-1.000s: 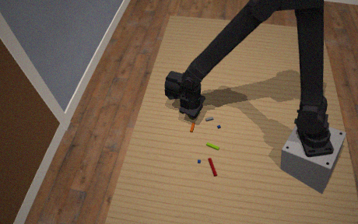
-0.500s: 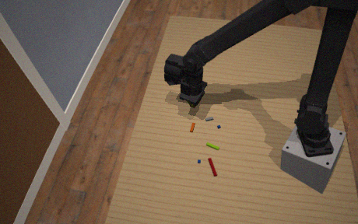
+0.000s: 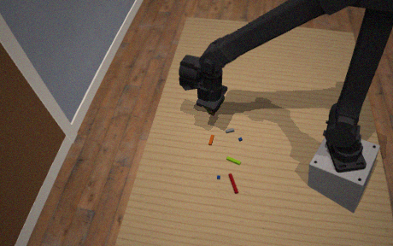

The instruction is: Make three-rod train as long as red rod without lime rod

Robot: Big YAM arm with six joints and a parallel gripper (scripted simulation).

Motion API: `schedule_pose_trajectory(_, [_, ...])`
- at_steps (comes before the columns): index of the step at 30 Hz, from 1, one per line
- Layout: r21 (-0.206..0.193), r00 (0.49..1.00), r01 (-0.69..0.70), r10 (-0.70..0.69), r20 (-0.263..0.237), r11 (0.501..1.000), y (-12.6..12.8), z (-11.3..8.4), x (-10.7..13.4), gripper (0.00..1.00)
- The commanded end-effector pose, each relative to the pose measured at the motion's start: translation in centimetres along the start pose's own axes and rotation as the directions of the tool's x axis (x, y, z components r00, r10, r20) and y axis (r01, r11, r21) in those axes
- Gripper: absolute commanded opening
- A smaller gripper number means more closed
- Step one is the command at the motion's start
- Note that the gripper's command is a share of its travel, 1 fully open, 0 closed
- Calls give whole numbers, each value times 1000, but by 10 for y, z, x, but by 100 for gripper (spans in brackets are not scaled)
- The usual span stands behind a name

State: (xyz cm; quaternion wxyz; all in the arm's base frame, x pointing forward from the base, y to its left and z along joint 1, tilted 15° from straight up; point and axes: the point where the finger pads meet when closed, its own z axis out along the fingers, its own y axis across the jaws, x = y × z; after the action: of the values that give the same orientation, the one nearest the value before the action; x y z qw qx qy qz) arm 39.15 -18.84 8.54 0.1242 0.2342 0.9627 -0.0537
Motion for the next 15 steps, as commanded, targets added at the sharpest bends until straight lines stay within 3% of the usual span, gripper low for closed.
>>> schedule_pose_trajectory(1, [-2, 1000, 26, -26, 16, 1000, 7, -2, -3, 4])
schedule_pose_trajectory(5, [1, 988, 149, -149, 33, 989, 21, -7, -2, 4])
schedule_pose_trajectory(9, [-4, 977, 212, -212, 14, 977, 28, -2, 4, 4])
schedule_pose_trajectory(10, [2, 958, 285, -285, 25, 959, 37, -4, 5, 4])
schedule_pose_trajectory(13, [-4, 958, 286, -286, 15, 958, 37, -4, 8, 4])
schedule_pose_trajectory(15, [1, 929, 368, -368, 27, 930, 47, -6, 9, 4])
